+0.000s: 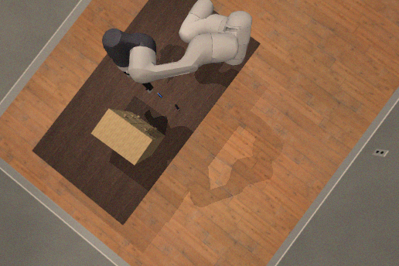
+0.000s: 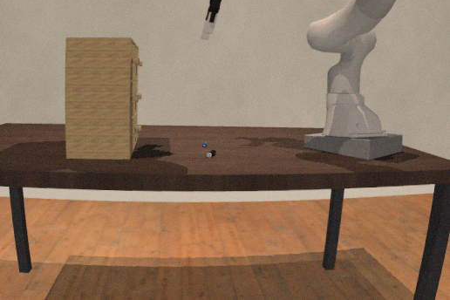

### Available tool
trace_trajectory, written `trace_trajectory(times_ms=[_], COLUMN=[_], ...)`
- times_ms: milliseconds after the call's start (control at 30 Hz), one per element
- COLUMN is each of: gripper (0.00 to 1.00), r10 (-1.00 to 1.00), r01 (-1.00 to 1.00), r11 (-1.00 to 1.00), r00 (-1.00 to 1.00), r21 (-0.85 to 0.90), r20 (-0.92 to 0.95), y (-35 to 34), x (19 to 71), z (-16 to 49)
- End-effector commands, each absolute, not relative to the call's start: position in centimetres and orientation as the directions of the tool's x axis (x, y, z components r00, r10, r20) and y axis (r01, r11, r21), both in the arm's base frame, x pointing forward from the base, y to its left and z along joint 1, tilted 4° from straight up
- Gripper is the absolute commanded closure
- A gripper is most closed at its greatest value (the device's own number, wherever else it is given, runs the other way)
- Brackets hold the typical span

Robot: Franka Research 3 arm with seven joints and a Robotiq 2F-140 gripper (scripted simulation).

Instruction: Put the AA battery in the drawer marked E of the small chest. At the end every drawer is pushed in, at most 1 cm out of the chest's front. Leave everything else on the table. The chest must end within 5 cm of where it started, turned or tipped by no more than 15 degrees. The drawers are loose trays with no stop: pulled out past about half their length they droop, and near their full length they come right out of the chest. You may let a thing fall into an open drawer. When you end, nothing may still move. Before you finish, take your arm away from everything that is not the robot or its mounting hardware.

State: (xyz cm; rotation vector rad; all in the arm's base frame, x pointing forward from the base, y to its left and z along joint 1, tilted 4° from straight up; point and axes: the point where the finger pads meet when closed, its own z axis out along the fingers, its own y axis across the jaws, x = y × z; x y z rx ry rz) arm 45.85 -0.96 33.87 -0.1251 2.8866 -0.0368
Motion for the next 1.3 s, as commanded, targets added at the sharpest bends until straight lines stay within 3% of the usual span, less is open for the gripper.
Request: trace_trajectory(times_ms=[0,600,1267], gripper=[0.00,0.00,0.00], r10=[-0.129,-0.118,-0.107], r01=[-0.114,-0.115,-0.114], r11=[0.992,0.992,0.992], r00=[-0.917,-0.612,-0.461], r21=[-0.061,-0.060,-0.061], r20=[-0.378,-0.782,-0.881], y=[-1.2,-0.9,-0.8], x=[48.0,53.2,55.0], z=[33.6,28.9,27.2])
